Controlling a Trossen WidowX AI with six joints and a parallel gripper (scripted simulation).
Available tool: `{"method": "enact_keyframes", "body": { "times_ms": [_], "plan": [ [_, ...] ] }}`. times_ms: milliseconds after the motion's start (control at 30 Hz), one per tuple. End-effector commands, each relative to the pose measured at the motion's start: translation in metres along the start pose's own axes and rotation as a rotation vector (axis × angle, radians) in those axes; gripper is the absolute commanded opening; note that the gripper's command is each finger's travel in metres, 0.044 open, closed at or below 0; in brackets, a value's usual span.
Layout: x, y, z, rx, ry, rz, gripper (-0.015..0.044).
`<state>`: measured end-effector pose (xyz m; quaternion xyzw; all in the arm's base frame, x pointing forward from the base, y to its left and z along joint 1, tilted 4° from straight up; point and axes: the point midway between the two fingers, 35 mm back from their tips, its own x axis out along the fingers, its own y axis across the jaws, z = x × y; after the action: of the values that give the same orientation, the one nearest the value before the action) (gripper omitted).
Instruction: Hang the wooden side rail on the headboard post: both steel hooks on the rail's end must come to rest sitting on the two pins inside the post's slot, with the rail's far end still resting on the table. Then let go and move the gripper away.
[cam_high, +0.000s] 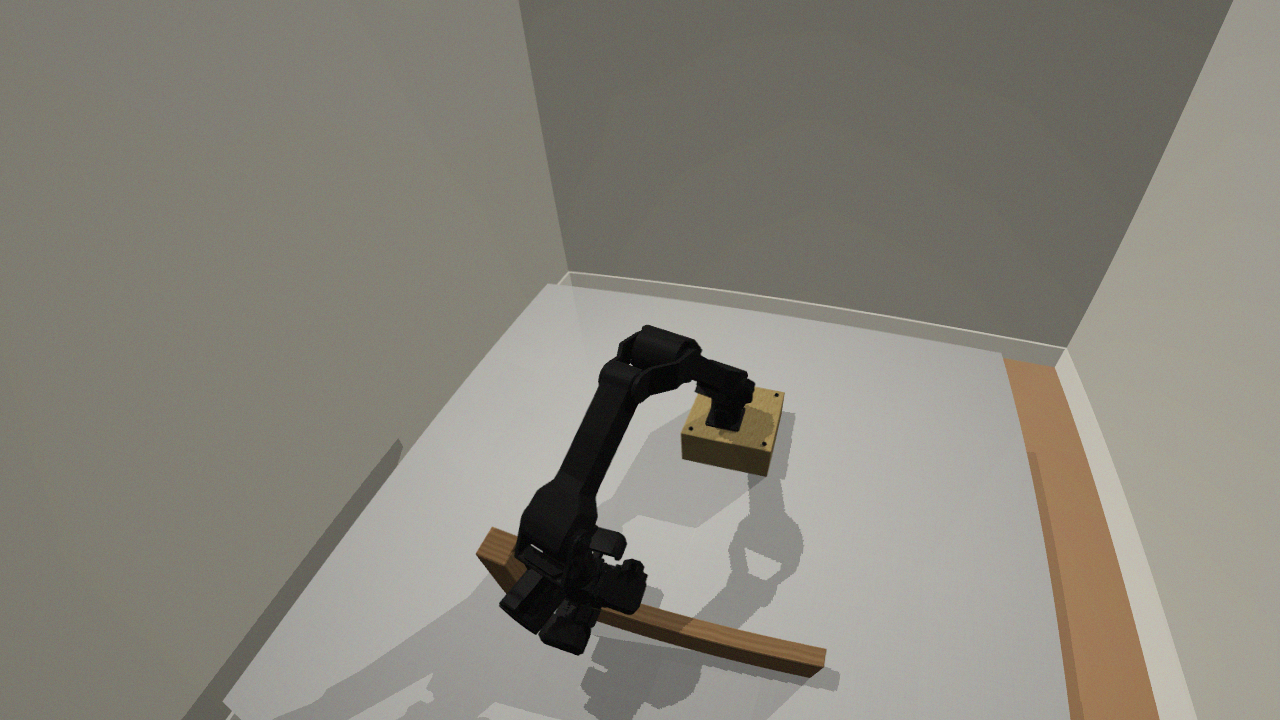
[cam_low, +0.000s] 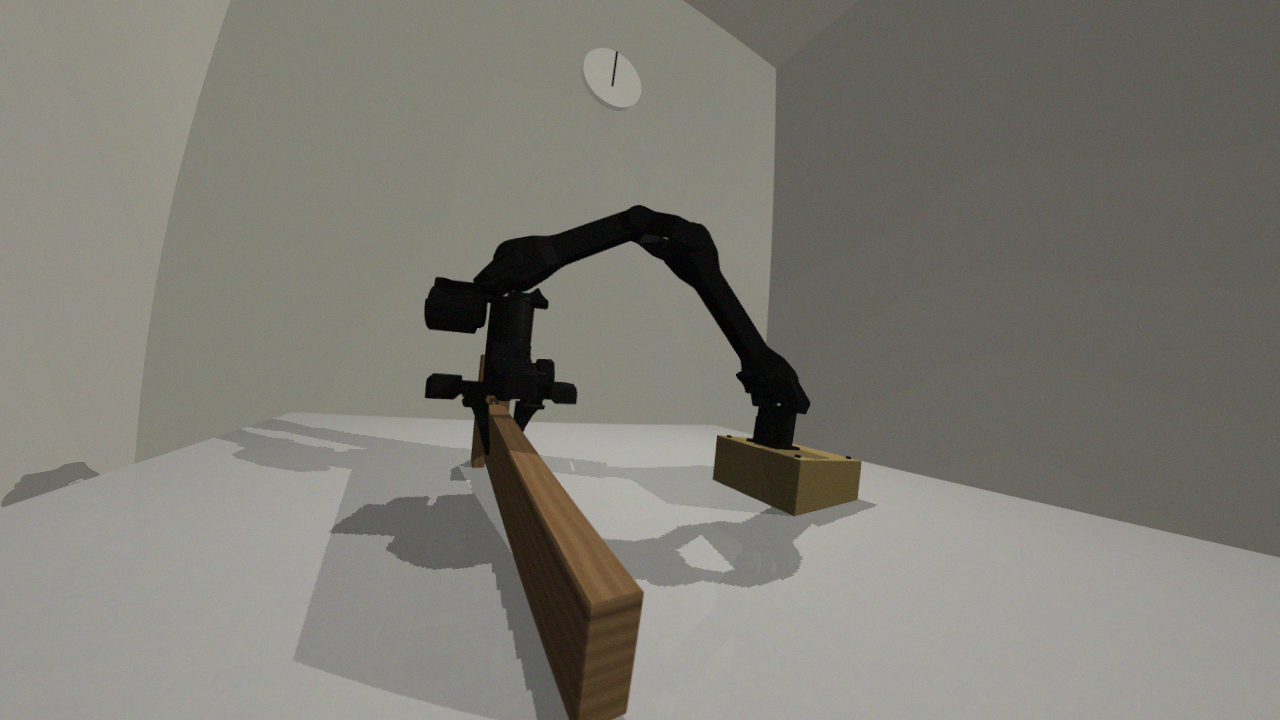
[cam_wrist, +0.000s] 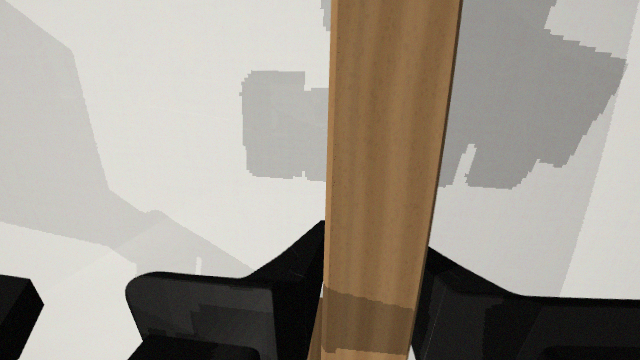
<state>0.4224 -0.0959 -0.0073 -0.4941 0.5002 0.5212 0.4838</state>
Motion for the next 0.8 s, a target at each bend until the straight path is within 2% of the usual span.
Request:
{"method": "enact_keyframes", "body": {
  "times_ms": [0,767],
  "plan": [
    [-0.0017,-0.0004,-0.0028,-0.004,0.007,-0.005,0.0],
    [-0.0036,-0.002,-0.0046,-0.004,0.008,-0.005,0.0]
  ]
}}
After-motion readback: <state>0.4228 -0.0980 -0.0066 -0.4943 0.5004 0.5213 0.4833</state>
